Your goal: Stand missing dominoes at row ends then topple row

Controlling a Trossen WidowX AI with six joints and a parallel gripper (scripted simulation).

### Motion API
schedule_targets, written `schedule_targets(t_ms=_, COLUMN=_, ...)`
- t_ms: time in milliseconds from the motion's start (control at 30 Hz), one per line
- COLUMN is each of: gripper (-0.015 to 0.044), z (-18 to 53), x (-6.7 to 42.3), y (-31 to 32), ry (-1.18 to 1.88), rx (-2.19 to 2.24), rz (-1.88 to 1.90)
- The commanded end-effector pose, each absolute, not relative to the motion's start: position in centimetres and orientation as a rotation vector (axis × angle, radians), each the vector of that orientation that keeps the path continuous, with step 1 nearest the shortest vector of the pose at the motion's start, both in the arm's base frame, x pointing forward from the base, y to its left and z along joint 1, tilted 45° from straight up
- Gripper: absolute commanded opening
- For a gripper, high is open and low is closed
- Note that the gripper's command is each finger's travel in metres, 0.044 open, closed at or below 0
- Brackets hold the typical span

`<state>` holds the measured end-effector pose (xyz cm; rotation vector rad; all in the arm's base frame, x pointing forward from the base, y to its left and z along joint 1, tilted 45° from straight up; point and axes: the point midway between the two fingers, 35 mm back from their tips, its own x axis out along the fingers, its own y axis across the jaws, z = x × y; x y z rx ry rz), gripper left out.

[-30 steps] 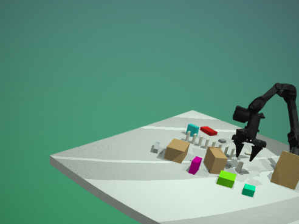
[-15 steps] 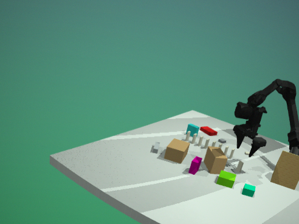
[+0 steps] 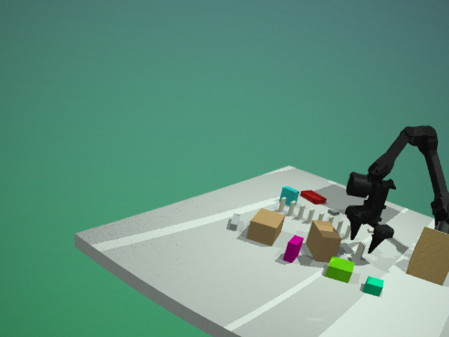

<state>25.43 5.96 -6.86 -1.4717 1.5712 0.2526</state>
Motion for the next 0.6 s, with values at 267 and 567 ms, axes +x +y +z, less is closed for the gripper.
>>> schedule_targets(t_ms=267, gripper=0.0361, z=-7.81, x=25.31, y=4.78, ry=1.584, rx=-1.480, rz=0.252)
schedule_targets(t_ms=567, gripper=0.0125, z=-7.81, x=25.31, y=4.78, ry=1.584, rx=-1.480, rz=0.252)
